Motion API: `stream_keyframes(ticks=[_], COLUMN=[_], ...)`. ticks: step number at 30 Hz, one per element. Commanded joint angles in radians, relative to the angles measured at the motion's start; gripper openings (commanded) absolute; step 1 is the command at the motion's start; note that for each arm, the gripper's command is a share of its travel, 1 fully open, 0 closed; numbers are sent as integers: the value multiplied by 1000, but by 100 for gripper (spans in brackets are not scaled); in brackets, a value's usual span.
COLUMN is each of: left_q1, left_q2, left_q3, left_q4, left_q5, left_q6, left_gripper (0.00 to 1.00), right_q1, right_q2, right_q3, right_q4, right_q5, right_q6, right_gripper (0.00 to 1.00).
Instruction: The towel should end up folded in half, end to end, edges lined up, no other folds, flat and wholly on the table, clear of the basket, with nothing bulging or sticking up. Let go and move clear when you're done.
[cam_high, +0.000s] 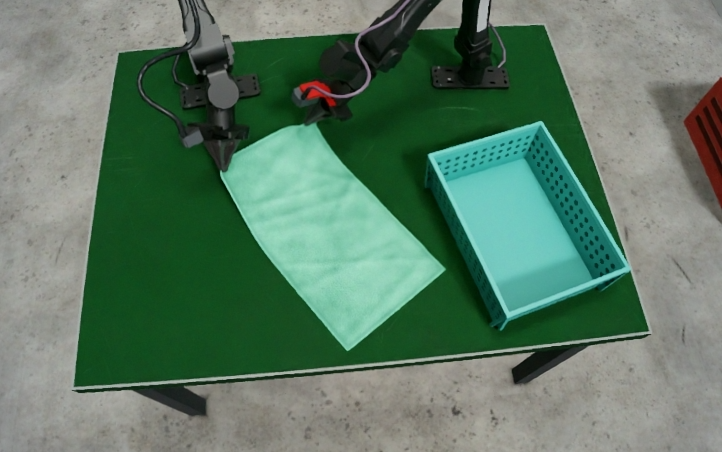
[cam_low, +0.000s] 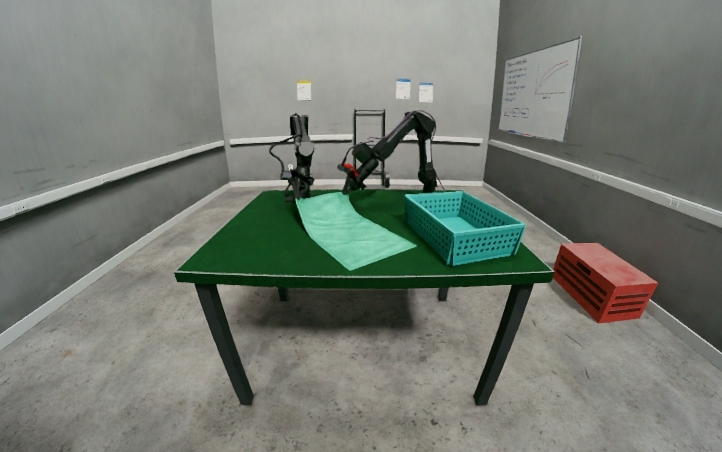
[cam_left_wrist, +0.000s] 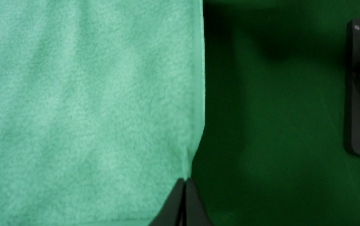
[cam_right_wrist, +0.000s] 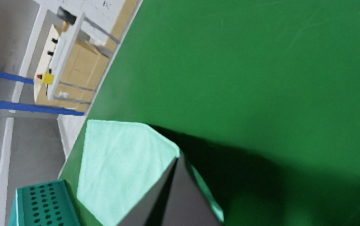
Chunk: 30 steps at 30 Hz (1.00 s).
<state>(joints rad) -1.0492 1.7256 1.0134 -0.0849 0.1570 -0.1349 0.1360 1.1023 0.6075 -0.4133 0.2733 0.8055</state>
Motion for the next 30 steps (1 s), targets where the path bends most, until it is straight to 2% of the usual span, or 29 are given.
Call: stream_keyframes(ticks=[1, 2, 3, 6, 7, 10, 11, 16, 17, 20, 21, 22, 24, 25, 26, 27, 29, 30], left_q1=[-13, 36, 66, 75, 101, 106, 119, 104, 117, 115, 138, 99, 95, 168, 143, 99, 84, 81], left_q2=[16, -55, -50, -9, -55, -39, -52, -34, -49, -50, -51, -65, -66, -32, -79, -93, -94, -101], left_q3=[21, 38, 27, 41, 40, 46, 48, 41, 1, 5, 23, -25, -30, -41, -59, -73, -78, -43], left_q4=[-18, -48, -24, -40, 2, -10, 19, 29, 66, 75, 101, 127, 135, 152, 172, 187, 196, 200], left_q5=[95, 181, 260, 288, 365, 384, 430, 438, 427, 426, 364, 307, 297, 269, 196, 124, 86, 80], left_q6=[49, 83, 115, 122, 123, 120, 77, 68, 20, 15, -37, -97, -103, -119, -185, -246, -268, -276], left_gripper=[0, 0, 0, 0, 0, 0, 0, 0, 0, 0, 0, 0, 0, 0, 0, 0, 0, 0], right_q1=[13, 29, 37, 48, 38, 42, 11, 16, -9, -10, -18, -20, -24, -13, -45, -52, -61, -64], right_q2=[3, -88, -104, -108, -167, -170, -204, -206, -163, -164, -128, -127, -121, -36, -39, -28, -13, -10], right_q3=[40, 69, 49, 56, 49, 53, 48, 50, 64, 64, 84, 85, 88, 118, 117, 123, 130, 132], right_q4=[-34, -72, -48, -63, -58, -67, -63, -68, -47, -49, -10, -10, -9, 55, 62, 65, 69, 69], right_q5=[36, 62, 75, 91, 71, 78, 61, 61, 20, 18, -18, -21, -27, -68, -122, -133, -152, -157], right_q6=[39, 92, 117, 126, 138, 142, 134, 134, 93, 92, 25, 23, 21, -34, -108, -114, -121, -123], right_gripper=[0, 0, 0, 0, 0, 0, 0, 0, 0, 0, 0, 0, 0, 0, 0, 0, 0, 0])
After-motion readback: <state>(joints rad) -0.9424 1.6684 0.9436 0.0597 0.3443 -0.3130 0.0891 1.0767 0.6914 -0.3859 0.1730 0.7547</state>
